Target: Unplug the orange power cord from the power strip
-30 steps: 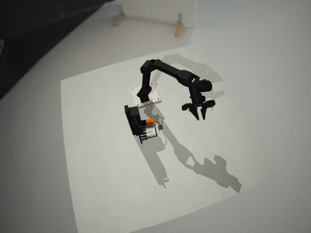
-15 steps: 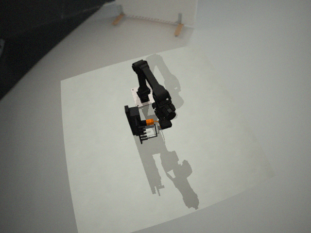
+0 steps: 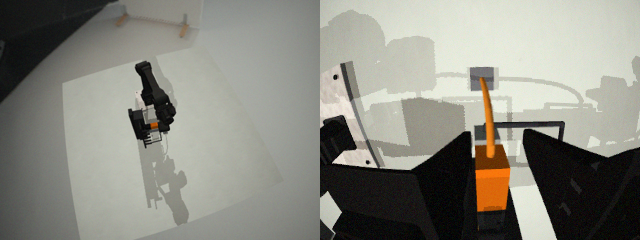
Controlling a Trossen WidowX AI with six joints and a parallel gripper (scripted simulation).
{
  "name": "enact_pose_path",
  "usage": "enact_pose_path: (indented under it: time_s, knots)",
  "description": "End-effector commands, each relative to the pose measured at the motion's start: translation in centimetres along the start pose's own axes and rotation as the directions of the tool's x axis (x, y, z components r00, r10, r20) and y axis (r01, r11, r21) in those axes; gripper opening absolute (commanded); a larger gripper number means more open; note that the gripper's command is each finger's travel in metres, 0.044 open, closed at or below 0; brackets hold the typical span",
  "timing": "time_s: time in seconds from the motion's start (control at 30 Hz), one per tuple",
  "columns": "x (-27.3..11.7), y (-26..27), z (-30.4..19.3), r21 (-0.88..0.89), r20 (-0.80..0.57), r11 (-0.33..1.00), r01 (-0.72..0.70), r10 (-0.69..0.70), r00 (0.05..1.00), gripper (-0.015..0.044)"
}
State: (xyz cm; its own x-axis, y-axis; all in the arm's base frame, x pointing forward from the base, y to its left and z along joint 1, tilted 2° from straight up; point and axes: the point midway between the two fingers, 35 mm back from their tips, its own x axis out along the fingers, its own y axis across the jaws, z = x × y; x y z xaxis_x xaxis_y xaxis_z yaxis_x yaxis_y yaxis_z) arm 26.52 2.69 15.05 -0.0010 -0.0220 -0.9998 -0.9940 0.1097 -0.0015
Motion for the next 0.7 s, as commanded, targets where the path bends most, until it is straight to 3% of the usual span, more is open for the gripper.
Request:
enact_pose_path:
  time_s: [0.0,0.67]
  knots:
    - [0.0,0.1,-0.6,0.000,0.003,1.000,-0.001,0.001,1.000,0.0160]
    - [0.0,0.2,-3.7,0.000,0.000,1.000,-0.001,0.001,1.000,0.0160]
